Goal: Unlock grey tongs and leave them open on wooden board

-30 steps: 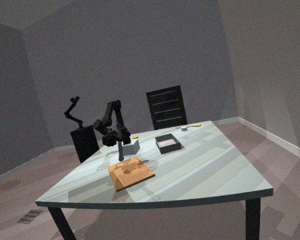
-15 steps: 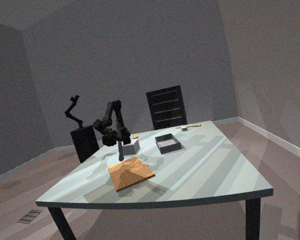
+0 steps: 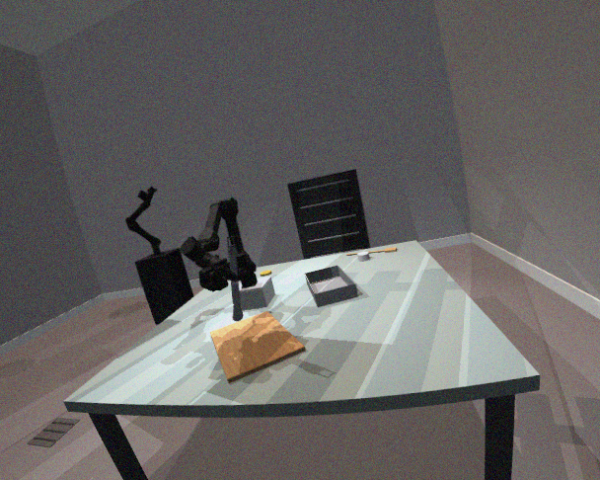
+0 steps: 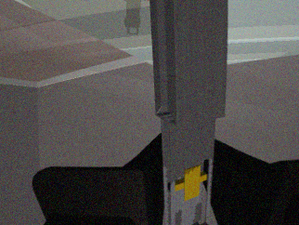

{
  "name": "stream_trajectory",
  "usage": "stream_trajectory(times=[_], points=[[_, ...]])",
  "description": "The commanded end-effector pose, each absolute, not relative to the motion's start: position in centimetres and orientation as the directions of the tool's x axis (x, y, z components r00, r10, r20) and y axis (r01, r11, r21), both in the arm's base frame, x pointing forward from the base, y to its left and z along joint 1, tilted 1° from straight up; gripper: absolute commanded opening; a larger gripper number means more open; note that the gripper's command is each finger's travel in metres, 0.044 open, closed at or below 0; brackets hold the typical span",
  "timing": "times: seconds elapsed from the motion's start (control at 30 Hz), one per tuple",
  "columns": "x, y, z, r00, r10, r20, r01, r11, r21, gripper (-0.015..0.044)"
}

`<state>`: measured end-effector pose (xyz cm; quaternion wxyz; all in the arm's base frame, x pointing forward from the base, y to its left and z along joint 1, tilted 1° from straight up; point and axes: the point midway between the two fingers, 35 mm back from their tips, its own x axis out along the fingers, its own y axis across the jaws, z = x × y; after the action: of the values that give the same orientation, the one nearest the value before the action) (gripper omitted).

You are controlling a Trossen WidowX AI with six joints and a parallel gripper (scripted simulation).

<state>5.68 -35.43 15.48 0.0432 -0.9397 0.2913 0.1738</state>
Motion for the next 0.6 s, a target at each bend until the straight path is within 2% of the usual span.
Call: stream_trajectory(times=[0.0,0.13,0.57], points=[[5.8,-35.4,15.6,0.772,-0.531,-0.348,-0.561,-0.828,0.019,-0.0150],[5.9,-35.9,15.2,0.758,-0.528,-0.383,-0.570,-0.822,0.004,-0.0150],[7.0,-38.1,12.3,0.638,-0.455,-0.622,-0.618,-0.784,-0.061,-0.0150]])
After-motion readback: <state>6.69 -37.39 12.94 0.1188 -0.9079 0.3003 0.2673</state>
